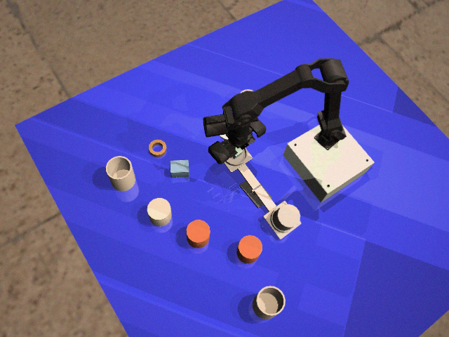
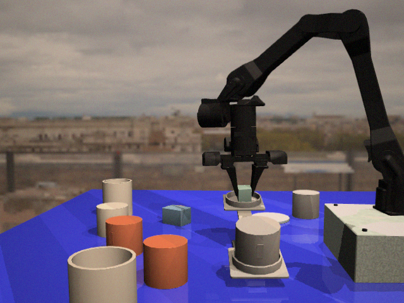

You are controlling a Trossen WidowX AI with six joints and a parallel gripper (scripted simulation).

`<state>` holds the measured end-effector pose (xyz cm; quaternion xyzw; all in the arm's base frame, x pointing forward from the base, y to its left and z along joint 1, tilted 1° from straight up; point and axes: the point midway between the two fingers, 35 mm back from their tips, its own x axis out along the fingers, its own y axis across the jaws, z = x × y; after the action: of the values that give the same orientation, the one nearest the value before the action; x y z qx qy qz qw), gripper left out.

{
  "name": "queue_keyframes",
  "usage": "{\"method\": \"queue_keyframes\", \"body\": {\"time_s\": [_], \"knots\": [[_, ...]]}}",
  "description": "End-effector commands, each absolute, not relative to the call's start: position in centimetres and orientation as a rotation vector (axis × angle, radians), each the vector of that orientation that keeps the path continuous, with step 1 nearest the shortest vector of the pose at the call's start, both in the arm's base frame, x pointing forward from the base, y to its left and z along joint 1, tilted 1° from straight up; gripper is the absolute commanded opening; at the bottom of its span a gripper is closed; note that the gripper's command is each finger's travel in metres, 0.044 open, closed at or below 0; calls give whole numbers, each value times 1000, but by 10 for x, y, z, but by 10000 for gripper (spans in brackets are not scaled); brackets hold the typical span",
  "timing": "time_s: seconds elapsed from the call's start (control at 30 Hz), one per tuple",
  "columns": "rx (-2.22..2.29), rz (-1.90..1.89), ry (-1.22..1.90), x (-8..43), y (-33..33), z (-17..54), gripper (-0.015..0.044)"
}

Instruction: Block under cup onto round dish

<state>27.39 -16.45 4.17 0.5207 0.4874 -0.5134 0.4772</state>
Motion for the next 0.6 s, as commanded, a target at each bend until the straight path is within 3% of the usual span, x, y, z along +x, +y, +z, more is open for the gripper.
{"method": "queue_keyframes", "body": {"time_s": [0.0, 0.57], "knots": [[1272, -1252, 1172, 278, -168, 60, 0], [1272, -1252, 1172, 274, -169, 129, 0]]}}
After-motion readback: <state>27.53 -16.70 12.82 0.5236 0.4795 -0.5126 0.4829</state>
